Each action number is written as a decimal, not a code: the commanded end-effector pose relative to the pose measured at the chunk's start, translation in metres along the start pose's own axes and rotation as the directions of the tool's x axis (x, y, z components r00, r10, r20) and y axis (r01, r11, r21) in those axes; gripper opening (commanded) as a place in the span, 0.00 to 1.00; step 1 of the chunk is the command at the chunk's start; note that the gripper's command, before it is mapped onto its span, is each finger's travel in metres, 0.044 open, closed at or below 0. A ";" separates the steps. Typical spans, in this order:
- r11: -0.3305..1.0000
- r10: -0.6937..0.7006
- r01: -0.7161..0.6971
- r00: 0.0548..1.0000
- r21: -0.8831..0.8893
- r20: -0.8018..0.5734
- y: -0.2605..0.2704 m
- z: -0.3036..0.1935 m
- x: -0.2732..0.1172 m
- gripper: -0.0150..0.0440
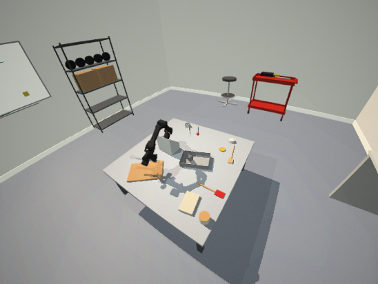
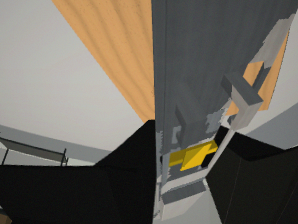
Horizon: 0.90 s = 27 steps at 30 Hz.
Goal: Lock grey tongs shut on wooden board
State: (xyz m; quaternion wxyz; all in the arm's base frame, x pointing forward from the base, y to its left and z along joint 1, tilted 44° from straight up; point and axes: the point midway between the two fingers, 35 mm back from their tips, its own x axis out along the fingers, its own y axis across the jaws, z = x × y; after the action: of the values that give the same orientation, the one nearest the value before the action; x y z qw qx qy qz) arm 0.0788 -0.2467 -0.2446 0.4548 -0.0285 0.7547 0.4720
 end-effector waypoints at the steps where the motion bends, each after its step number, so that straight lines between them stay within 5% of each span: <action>1: 1.000 -0.006 0.009 0.985 0.011 -0.174 0.000 0.002 -0.003 0.00; 13: 0.994 -0.083 0.108 0.820 0.011 -0.567 -0.001 0.013 -0.020 0.00; 27: 0.993 -0.089 0.116 0.806 0.009 -0.586 -0.001 0.014 -0.022 0.00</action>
State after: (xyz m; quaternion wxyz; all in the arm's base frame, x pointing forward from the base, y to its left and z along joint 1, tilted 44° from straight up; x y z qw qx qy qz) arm 0.1007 -0.2433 -0.2329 0.2319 -0.1983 0.8631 0.4025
